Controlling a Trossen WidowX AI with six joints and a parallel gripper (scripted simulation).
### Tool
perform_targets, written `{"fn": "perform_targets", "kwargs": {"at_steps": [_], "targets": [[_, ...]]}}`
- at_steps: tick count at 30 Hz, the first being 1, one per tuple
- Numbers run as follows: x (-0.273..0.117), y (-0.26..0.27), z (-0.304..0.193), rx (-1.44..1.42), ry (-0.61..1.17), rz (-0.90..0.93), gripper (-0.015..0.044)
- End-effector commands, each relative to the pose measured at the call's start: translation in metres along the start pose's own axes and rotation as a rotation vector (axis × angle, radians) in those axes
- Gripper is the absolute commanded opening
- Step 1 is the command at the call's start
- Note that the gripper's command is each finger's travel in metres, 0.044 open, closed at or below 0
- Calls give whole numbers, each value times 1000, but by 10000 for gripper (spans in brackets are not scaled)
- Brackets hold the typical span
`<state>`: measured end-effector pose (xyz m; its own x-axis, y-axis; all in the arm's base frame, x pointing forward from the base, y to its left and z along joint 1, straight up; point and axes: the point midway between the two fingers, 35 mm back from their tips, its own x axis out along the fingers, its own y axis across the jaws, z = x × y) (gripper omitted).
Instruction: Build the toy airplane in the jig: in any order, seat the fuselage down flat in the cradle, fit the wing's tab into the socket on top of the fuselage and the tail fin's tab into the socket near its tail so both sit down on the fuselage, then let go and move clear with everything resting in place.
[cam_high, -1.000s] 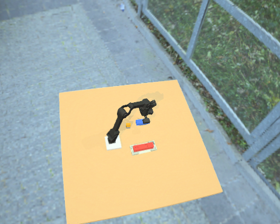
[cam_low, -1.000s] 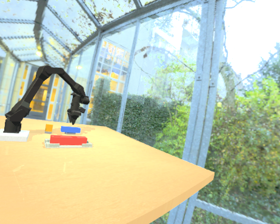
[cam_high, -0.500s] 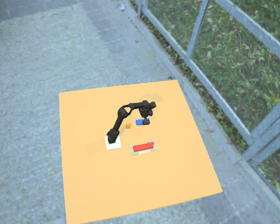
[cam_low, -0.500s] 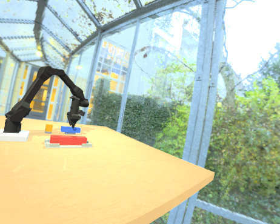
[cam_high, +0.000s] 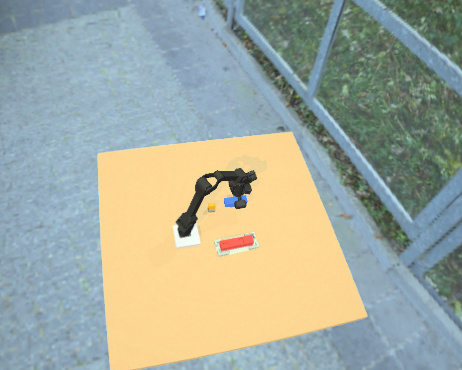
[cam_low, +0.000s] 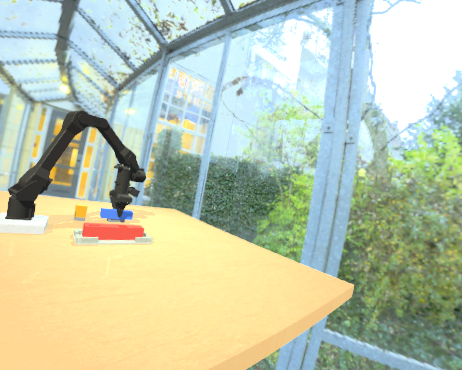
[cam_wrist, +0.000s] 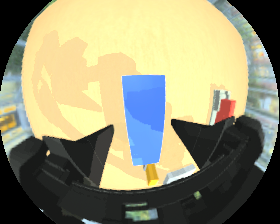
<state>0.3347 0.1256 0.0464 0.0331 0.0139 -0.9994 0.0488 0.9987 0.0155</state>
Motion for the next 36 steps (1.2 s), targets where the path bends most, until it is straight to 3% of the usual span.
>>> {"fn": "perform_targets", "kwargs": {"at_steps": [1, 2, 11, 18, 24, 36], "targets": [[6, 0, -1, 5, 5, -1, 440], [7, 0, -1, 5, 5, -1, 440], [7, 0, -1, 5, 5, -1, 204], [7, 0, -1, 5, 5, -1, 157], [1, 1, -1, 4, 7, -4, 0], [-36, 3, 4, 4, 7, -4, 0]]}}
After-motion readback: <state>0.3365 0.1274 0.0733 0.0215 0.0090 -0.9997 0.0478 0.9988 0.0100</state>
